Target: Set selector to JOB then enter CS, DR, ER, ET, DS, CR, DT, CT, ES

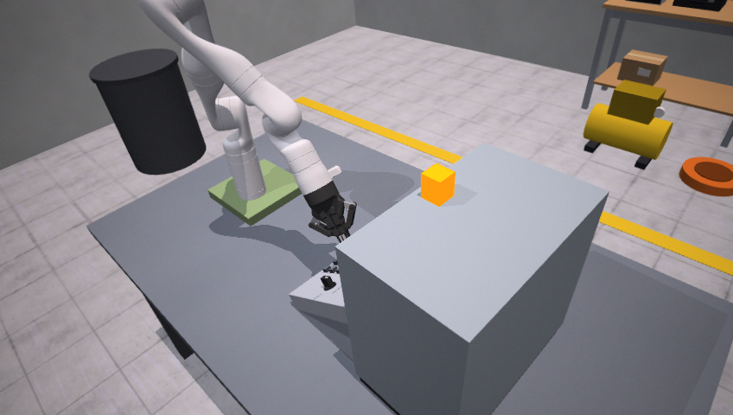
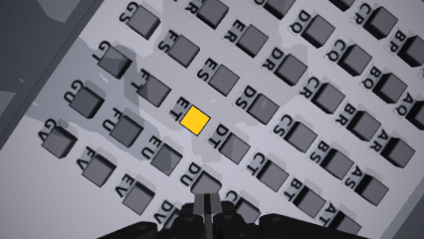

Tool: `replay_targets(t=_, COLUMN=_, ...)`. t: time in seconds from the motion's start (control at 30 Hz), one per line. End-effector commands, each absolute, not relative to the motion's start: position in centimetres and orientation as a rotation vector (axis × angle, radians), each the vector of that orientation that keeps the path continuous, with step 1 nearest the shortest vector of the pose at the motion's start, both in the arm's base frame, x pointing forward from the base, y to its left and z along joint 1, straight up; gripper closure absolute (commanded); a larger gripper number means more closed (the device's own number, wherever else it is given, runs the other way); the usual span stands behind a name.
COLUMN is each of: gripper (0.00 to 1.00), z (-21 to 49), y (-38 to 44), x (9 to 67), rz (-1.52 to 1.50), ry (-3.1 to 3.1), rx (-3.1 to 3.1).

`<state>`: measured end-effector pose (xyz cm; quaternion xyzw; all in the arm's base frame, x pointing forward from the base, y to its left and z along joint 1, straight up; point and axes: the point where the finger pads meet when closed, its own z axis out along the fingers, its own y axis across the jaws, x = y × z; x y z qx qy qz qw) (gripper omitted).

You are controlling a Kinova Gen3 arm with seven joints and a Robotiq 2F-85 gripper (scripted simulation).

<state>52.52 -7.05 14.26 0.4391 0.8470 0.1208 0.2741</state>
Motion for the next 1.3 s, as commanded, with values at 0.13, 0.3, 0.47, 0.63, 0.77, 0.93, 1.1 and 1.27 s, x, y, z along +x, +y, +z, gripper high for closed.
replay_targets(t=0.13, gripper=0.9, z=14.5, y=-8.7, x=52.4, rz=0.262, ry=2.373, rx=0.994)
replay_targets(t=0.3, gripper=0.9, z=14.6, y=-9.5, x=52.3, rz=0.229, ry=2.409, rx=0.89)
replay_targets(t=0.47, gripper=0.9, z=14.7, y=-10.6, x=52.2, rz=0.19, ry=2.446, rx=0.764)
replay_targets(t=0.63, gripper=0.9, z=14.8, y=-11.6, x=52.1, rz=0.152, ry=2.477, rx=0.64)
replay_targets(t=0.77, gripper=0.9, z=14.9, y=-12.0, x=52.0, rz=0.137, ry=2.488, rx=0.592)
replay_targets(t=0.93, gripper=0.9, z=15.0, y=-12.9, x=51.9, rz=0.102, ry=2.51, rx=0.476)
replay_targets(t=1.1, gripper=0.9, z=15.1, y=-13.8, x=51.9, rz=0.07, ry=2.526, rx=0.37)
replay_targets(t=1.27, gripper=0.9, z=15.2, y=-14.4, x=51.8, rz=0.047, ry=2.535, rx=0.296)
